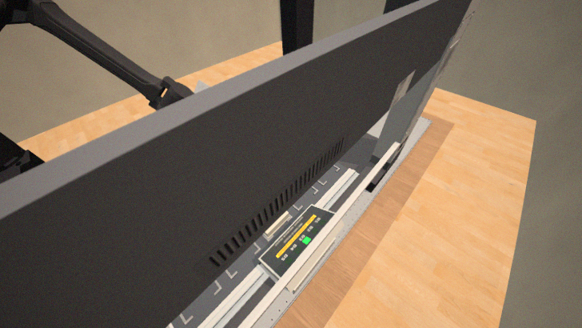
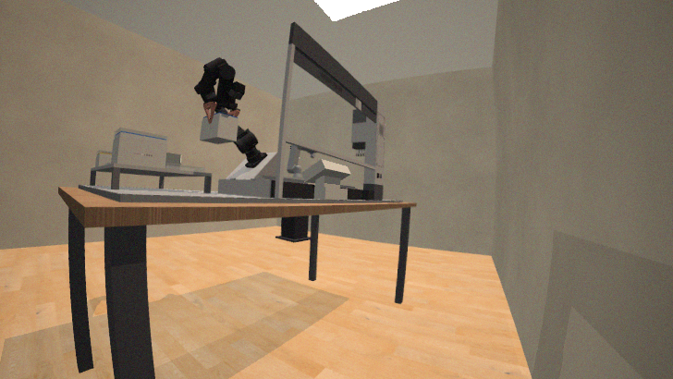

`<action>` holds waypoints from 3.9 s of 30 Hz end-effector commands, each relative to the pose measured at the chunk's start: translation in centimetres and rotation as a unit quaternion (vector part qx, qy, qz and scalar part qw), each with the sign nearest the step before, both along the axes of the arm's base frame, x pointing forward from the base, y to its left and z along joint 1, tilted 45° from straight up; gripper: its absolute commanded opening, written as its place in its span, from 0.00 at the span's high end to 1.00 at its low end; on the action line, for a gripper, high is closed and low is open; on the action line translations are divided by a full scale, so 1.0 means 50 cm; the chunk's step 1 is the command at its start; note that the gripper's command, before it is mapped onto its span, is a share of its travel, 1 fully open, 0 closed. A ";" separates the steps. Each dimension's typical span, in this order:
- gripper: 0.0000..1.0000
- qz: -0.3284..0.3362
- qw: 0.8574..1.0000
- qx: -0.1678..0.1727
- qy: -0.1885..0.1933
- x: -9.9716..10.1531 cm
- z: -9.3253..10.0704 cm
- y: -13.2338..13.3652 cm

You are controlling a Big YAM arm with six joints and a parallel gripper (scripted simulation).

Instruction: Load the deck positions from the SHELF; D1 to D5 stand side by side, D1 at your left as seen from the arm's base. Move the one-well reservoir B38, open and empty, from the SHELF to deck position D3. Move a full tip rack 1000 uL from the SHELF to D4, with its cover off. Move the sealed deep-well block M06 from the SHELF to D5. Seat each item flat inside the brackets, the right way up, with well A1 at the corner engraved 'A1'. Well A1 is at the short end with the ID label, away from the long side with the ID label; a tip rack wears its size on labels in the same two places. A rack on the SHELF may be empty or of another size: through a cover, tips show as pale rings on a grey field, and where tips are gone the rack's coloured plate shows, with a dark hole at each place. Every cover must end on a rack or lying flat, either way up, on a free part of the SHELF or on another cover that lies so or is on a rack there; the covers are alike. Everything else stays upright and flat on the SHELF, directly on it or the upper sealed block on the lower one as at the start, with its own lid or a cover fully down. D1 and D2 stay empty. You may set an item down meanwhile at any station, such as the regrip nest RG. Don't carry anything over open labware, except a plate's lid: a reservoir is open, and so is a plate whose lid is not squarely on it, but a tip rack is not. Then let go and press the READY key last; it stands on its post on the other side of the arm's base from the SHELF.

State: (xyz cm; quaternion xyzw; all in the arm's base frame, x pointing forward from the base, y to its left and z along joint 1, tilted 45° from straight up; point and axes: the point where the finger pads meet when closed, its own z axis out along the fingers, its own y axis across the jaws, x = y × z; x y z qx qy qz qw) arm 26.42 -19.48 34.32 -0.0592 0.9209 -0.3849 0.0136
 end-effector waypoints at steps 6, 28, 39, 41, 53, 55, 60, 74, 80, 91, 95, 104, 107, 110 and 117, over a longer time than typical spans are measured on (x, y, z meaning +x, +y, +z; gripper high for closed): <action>1.00 0.010 0.999 -0.009 -0.031 0.007 0.064 0.006; 1.00 0.007 1.000 -0.002 -0.013 -0.014 -0.079 0.108; 1.00 0.007 1.000 -0.002 0.000 -0.014 -0.156 0.170; 1.00 0.007 1.000 -0.002 0.000 -0.015 -0.170 0.184; 1.00 0.007 1.000 -0.001 0.000 -0.025 -0.242 0.255; 1.00 0.002 0.999 0.005 -0.035 0.016 -0.211 0.260; 1.00 -0.004 0.999 0.004 -0.035 0.065 -0.212 0.259; 1.00 0.002 1.000 0.002 -0.027 0.185 -0.213 0.269; 1.00 0.002 1.000 0.002 -0.027 0.245 -0.214 0.275; 1.00 0.004 1.000 0.002 -0.025 0.333 -0.214 0.287; 1.00 0.007 0.999 0.004 -0.040 0.331 -0.191 0.293; 1.00 0.007 0.999 0.004 -0.038 0.330 -0.192 0.292; 1.00 0.007 0.999 0.004 -0.038 0.330 -0.192 0.292; 1.00 0.007 0.999 0.004 -0.038 0.330 -0.192 0.292; 1.00 0.007 0.999 0.004 -0.038 0.330 -0.192 0.292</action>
